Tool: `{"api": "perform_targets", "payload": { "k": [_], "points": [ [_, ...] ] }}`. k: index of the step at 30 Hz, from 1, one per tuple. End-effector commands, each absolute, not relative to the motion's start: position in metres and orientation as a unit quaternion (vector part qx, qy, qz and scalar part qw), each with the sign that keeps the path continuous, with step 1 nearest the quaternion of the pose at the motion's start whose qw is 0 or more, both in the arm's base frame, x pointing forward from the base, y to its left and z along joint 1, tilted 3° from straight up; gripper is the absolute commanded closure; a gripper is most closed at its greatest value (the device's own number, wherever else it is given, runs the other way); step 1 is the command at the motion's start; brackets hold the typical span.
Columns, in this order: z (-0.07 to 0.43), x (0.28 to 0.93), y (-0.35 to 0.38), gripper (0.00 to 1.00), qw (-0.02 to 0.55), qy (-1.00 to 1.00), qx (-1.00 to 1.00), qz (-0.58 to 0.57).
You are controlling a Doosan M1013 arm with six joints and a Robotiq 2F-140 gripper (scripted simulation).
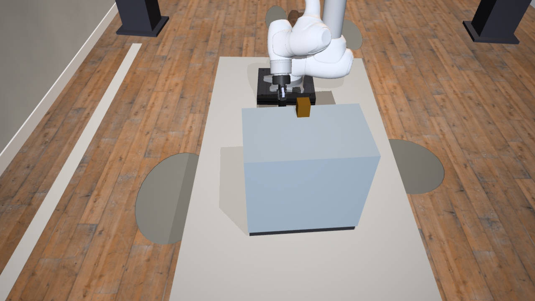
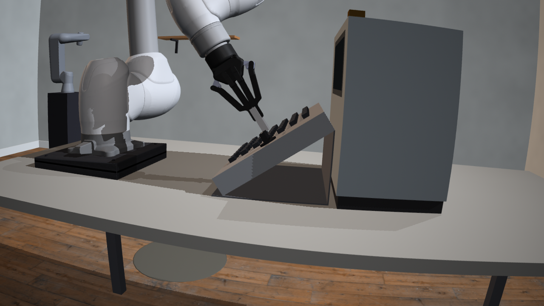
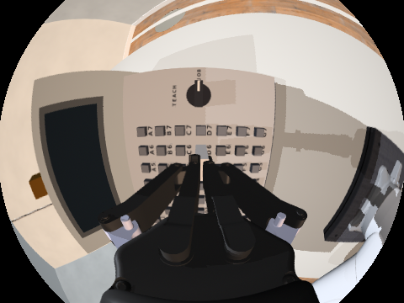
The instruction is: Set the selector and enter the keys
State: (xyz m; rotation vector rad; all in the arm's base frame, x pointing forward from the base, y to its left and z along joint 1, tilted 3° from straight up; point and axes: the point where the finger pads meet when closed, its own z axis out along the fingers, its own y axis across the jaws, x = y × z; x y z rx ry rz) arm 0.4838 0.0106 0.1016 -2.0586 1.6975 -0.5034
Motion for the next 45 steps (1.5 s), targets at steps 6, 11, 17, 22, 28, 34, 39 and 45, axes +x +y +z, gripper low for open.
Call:
{"api": "perform_targets", "payload": {
  "k": [6, 11, 17, 22, 28, 34, 39, 45],
  "points": [
    [0.1006, 0.4842, 0.0108, 1.0, 0.211, 0.611, -0.741, -0.181],
    [0.1006, 0.4842, 0.0108, 1.0, 0.211, 0.611, -0.741, -0.181],
    [0.1006, 0.4842, 0.0108, 1.0, 0.211, 0.611, -0.741, -0.181],
    [0.1004, 0.4844, 0.0108, 1.0, 0.212, 0.611, -0.741, -0.181],
    [0.0994, 0.485, 0.011, 1.0, 0.212, 0.611, -0.741, -0.181],
    [0.0971, 0.4864, 0.0112, 1.0, 0.212, 0.611, -0.741, -0.181],
    [0.0951, 0.4877, 0.0114, 1.0, 0.212, 0.611, -0.741, -0.181],
    [0.0925, 0.4893, 0.0117, 1.0, 0.211, 0.611, -0.741, -0.181]
  ]
}}
